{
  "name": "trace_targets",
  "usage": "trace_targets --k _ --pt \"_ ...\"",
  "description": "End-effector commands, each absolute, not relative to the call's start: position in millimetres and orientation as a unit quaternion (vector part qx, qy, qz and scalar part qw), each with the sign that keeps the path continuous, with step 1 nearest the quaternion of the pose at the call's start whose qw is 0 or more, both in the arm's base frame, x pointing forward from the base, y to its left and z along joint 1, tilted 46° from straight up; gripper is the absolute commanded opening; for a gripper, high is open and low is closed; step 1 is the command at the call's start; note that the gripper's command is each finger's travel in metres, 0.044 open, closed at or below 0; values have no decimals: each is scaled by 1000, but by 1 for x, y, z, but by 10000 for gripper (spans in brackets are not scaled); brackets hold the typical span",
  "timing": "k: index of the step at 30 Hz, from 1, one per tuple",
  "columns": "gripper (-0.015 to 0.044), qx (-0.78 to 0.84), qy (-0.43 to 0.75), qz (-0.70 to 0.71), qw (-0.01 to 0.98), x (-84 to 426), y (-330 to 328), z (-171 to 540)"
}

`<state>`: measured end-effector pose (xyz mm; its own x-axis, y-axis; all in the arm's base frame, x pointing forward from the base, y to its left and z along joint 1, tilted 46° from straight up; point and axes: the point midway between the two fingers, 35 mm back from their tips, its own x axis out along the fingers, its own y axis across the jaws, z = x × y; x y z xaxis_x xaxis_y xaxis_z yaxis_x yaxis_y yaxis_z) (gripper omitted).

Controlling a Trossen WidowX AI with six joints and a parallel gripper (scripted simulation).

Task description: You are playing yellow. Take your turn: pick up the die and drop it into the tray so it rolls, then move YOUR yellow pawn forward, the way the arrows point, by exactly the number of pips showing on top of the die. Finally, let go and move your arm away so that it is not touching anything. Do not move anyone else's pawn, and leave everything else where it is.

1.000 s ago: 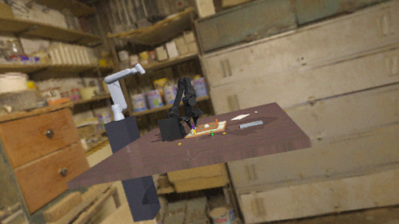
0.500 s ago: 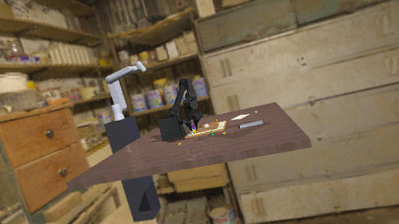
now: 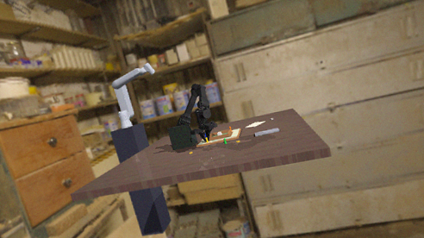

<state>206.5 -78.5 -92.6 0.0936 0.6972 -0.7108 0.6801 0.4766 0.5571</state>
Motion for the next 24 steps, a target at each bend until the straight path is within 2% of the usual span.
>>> trace_targets --k 1,7,24 --pt "36 515 672 8 532 207 -78 -93" --pt "0 515 672 8 532 207 -78 -93" --pt "0 514 673 2 533 199 -147 -33"
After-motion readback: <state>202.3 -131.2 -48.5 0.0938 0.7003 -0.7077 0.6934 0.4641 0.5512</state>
